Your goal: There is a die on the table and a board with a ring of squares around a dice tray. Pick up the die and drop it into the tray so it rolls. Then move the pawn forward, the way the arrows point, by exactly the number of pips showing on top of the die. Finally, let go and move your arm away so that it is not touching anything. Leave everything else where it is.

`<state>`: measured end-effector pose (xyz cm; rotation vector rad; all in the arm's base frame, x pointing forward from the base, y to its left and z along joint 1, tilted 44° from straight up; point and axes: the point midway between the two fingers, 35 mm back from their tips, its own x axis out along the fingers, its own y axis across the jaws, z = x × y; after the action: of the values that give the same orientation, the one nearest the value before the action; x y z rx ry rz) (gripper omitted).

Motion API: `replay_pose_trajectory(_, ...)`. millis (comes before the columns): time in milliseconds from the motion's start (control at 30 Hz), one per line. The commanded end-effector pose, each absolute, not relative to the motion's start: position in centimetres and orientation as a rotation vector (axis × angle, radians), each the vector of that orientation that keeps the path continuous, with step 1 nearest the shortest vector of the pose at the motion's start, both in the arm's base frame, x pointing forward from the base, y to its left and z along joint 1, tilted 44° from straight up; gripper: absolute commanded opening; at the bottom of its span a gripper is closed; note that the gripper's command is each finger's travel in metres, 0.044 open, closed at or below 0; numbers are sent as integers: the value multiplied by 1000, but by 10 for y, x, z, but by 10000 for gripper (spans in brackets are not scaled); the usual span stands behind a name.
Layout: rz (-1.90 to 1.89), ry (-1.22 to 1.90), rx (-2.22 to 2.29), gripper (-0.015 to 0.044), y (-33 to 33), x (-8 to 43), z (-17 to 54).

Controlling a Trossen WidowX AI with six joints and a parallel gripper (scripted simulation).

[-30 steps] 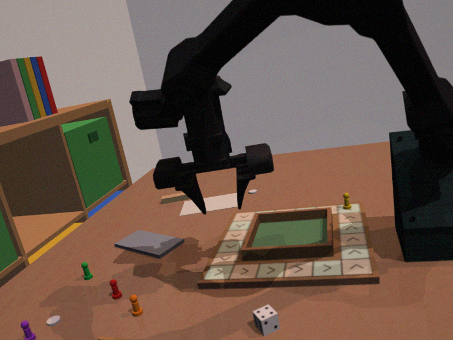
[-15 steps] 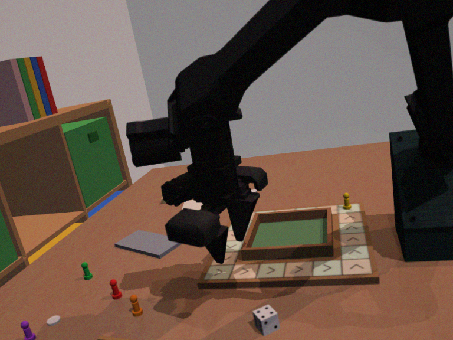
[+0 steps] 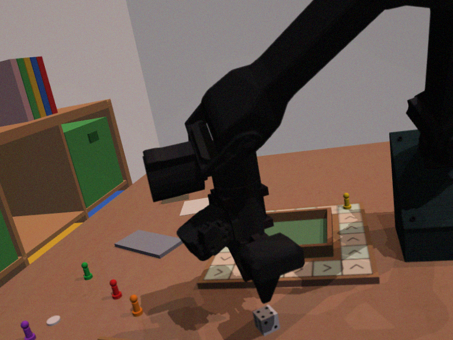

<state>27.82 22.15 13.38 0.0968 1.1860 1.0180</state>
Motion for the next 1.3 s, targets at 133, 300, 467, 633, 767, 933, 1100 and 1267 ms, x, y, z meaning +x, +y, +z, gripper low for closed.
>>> replay_pose_trajectory(133,1068,1150,48,275,225,273,134)
replay_pose_trajectory(300,1069,1150,49,275,234,272,124)
replay_pose_trajectory(467,1069,1150,49,275,236,272,123)
replay_pose_trajectory(633,1069,1150,49,275,241,273,117)
replay_pose_trajectory(767,1069,1150,49,275,246,273,113)
replay_pose_trajectory(933,1069,1150,49,275,251,272,107)
replay_pose_trajectory(1100,1069,1150,50,275,257,272,102)
replay_pose_trajectory(1267,1069,1149,50,196,258,272,101)
